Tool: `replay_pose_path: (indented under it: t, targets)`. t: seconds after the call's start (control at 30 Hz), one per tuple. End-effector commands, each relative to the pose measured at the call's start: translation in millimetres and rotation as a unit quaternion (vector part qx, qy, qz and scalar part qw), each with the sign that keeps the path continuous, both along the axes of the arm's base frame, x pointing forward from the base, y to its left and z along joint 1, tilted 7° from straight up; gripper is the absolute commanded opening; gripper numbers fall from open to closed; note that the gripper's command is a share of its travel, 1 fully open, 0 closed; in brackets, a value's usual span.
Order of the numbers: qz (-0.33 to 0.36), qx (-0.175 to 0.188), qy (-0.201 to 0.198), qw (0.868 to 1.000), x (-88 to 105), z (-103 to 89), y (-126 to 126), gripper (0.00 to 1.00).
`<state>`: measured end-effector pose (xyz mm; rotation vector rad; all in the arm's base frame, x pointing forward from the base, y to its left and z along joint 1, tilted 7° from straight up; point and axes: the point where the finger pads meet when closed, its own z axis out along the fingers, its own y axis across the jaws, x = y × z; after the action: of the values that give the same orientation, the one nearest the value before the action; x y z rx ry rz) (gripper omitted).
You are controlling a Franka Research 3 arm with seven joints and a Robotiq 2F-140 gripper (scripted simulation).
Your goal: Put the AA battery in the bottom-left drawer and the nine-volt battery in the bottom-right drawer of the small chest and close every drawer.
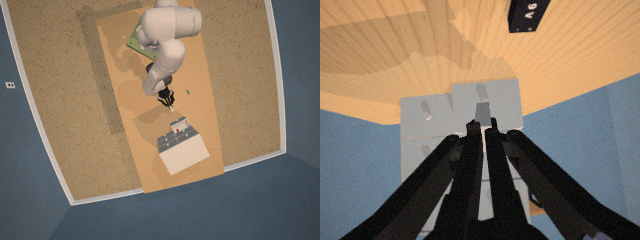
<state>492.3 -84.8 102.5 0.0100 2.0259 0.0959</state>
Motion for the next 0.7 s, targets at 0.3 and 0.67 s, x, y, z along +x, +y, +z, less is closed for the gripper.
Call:
replay_pose_path:
  t: [0.3,0.67]
  targets:
    - [0.001,0.0,-0.019,1.0,37.7,-23.7,6,0.0]
    - [0.001,0.0,-0.019,1.0,40.7,-27.2,6,0.0]
